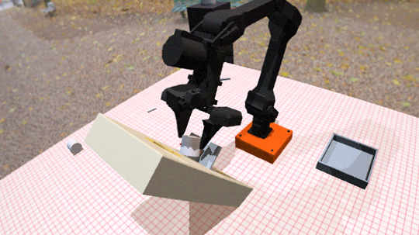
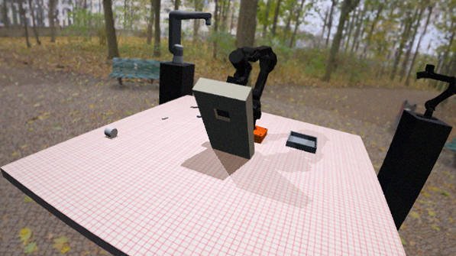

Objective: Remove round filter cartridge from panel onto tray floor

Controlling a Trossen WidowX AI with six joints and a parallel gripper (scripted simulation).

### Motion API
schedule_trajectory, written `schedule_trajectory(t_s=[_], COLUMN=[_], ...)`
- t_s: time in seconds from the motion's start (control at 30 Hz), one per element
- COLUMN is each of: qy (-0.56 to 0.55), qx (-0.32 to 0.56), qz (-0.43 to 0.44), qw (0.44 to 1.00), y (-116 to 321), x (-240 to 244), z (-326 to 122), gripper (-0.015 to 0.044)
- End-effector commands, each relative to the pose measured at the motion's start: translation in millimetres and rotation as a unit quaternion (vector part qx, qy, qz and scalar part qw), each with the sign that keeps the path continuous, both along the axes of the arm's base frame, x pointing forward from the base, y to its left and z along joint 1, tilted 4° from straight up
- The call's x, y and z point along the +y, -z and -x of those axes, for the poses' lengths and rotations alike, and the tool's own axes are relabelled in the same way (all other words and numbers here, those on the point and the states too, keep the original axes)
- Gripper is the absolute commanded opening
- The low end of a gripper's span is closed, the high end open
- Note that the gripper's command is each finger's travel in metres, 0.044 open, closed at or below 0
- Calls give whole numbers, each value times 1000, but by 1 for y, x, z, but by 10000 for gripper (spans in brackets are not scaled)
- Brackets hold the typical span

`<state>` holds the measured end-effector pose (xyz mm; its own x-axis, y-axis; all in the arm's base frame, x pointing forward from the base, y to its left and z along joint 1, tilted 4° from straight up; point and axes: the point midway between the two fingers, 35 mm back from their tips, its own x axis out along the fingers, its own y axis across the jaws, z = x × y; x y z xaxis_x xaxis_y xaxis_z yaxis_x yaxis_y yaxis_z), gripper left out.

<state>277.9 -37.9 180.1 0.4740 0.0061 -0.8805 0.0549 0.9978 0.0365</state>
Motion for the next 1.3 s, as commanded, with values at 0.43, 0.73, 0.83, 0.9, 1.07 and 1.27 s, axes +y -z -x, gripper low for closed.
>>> schedule_trajectory(t_s=[0.43, 0.73, 0.83, 0.9, 1.07, 1.27], qy=[0, 0, 0, 0, 0, 0], qx=[0, -1, -1, -1, 0, 1], qz=[0, 0, 0, 0, 0, 0], qw=[1000, 1000, 1000, 1000, 1000, 1000], y=[0, -20, -23, -31, -54, -79], x=[0, -1, -2, -2, -3, -3], z=[0, -15, -14, -12, -3, 10], gripper=[126, 0, 0, 0, 0, 0])
